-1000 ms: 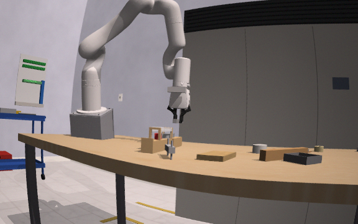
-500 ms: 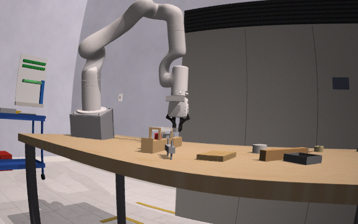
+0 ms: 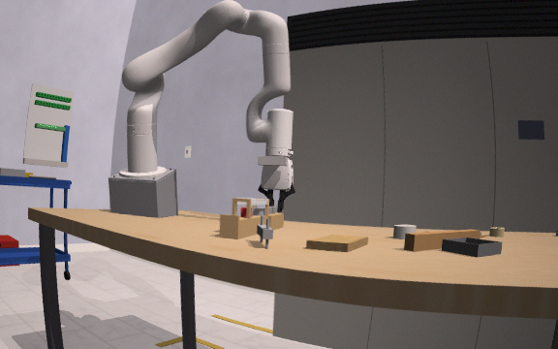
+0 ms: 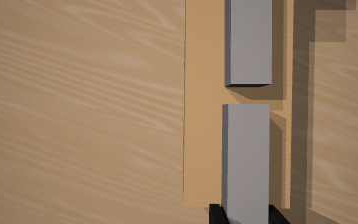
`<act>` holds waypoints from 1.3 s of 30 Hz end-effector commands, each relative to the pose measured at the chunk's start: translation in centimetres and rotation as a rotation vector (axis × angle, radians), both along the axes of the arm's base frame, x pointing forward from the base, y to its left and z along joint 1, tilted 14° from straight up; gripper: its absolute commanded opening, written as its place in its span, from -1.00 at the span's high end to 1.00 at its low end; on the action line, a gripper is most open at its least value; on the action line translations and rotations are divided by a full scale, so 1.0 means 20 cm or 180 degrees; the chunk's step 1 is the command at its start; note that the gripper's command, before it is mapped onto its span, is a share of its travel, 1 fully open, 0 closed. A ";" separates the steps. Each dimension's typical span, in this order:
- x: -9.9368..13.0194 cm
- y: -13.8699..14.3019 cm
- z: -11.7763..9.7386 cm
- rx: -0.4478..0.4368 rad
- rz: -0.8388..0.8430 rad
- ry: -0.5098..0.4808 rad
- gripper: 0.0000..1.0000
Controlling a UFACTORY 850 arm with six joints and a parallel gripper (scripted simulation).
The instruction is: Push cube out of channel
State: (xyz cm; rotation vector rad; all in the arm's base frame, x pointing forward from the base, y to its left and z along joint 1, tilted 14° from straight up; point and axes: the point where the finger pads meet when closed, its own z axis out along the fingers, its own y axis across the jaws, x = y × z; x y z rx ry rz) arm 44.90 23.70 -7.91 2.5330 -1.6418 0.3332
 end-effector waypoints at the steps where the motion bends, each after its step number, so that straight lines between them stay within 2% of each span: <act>1: 0.00 0.00 0.00 0.0005 0.0001 -0.0009 1.00; 23: 0.01 -0.01 0.00 0.0005 0.0001 -0.0009 1.00; 39: 0.05 -0.10 0.03 0.0005 0.0001 -0.0009 1.00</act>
